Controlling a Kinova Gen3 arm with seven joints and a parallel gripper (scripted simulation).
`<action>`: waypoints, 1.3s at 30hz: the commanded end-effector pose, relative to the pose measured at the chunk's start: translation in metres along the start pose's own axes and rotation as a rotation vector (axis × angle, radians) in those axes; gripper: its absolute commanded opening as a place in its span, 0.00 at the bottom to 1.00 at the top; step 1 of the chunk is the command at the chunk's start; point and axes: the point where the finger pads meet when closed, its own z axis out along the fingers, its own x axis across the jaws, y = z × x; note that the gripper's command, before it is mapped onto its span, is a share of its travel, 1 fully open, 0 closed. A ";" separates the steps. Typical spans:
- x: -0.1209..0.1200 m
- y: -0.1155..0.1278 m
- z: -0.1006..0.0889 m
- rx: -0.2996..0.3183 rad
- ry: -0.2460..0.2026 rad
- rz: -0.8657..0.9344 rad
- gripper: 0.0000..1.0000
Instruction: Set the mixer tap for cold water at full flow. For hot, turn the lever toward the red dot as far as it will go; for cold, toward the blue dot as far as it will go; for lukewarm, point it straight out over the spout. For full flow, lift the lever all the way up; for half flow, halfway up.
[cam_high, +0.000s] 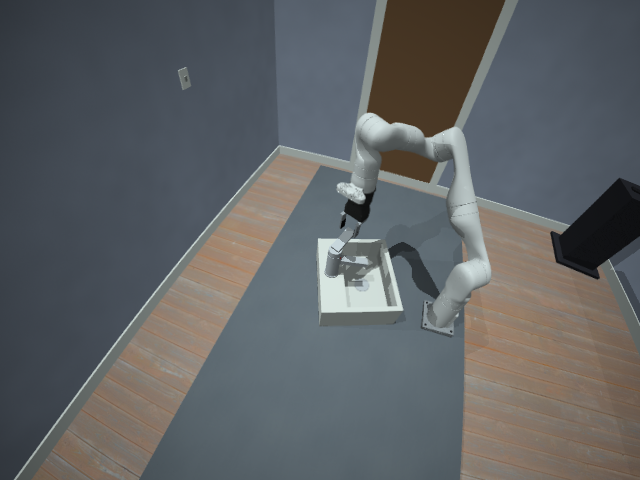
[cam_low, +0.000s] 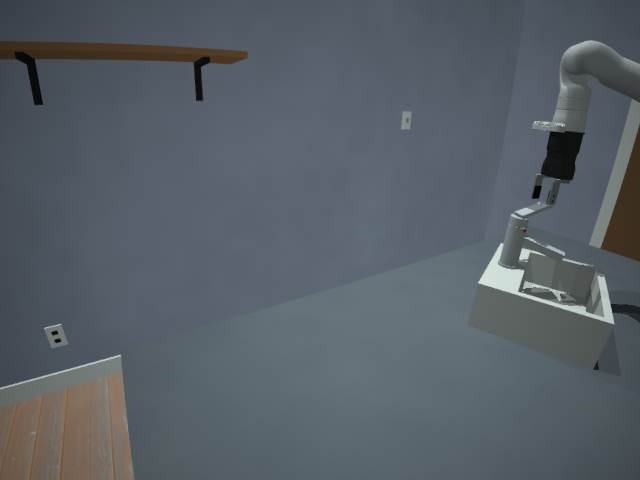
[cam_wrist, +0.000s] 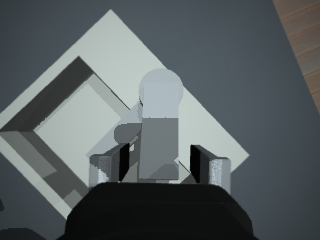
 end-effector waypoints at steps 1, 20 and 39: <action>0.000 0.000 0.001 0.000 0.001 0.000 1.00; 0.000 0.000 0.015 0.000 0.001 0.000 1.00; 0.000 0.000 0.029 0.000 0.001 0.000 1.00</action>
